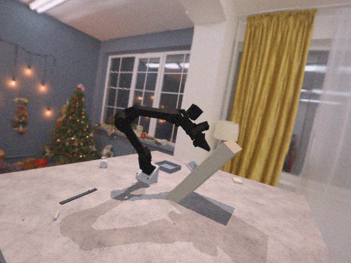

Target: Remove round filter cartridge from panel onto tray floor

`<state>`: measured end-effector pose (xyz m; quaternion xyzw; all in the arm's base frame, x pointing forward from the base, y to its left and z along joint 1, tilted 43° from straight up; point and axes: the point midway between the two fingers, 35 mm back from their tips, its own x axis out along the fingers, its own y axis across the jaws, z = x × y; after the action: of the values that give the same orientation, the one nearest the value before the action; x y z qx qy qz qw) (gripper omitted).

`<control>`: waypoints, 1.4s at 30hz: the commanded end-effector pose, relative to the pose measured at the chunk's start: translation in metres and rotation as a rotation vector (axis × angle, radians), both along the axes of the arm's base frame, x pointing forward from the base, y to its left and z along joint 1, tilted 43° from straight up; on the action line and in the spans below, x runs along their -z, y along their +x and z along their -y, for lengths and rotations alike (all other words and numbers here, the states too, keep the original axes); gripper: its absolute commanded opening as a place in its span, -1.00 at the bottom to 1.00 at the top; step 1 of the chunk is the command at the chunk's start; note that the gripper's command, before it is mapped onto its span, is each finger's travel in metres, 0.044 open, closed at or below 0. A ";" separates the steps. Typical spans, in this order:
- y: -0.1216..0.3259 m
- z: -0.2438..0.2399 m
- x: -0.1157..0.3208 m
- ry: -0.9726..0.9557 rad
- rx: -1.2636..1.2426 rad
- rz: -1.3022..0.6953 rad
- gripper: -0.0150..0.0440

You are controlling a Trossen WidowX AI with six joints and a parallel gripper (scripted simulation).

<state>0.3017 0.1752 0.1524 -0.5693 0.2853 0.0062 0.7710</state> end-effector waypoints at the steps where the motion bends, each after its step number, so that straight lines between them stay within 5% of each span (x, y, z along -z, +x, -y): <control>1: 0.004 0.003 0.007 -0.009 0.000 -0.011 -0.19; 42: 0.018 0.010 0.014 -0.012 -0.002 -0.005 -0.19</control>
<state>0.3197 0.1655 0.1400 -0.5724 0.2848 0.0038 0.7689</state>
